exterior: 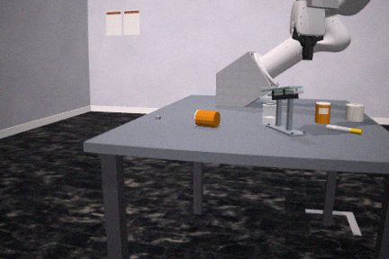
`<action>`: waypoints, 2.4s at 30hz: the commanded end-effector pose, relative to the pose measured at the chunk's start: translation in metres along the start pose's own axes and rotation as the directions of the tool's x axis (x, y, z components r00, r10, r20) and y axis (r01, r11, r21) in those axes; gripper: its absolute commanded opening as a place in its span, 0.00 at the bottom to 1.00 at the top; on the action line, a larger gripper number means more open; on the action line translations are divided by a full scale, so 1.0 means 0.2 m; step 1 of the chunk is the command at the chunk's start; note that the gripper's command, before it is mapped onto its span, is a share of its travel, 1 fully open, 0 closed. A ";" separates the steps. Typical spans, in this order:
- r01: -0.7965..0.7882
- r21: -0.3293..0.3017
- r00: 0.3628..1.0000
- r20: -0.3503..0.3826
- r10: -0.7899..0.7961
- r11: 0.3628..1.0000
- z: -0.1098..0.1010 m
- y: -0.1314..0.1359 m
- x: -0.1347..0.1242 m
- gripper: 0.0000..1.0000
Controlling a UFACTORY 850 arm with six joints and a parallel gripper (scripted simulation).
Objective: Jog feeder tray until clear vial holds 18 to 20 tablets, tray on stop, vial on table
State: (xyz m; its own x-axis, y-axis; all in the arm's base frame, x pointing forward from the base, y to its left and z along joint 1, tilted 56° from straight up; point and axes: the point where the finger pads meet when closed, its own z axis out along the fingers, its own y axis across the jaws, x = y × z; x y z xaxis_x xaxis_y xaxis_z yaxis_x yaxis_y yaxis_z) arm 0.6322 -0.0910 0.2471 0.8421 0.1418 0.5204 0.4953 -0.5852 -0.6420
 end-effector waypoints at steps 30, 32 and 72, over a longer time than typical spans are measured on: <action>0.001 -0.001 1.000 -0.001 -0.001 1.000 0.42 0.00 -0.01 0.00; 0.001 -0.001 1.000 -0.001 -0.001 1.000 0.42 0.00 -0.02 0.00; 0.001 -0.001 1.000 -0.001 -0.001 1.000 0.44 0.00 -0.09 0.00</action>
State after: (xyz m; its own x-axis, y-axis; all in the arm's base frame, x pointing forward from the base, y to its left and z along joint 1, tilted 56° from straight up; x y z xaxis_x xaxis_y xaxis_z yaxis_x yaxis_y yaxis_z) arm 0.6358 -0.0234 0.1878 0.8416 0.1416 0.5211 0.4958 -0.5852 -0.6416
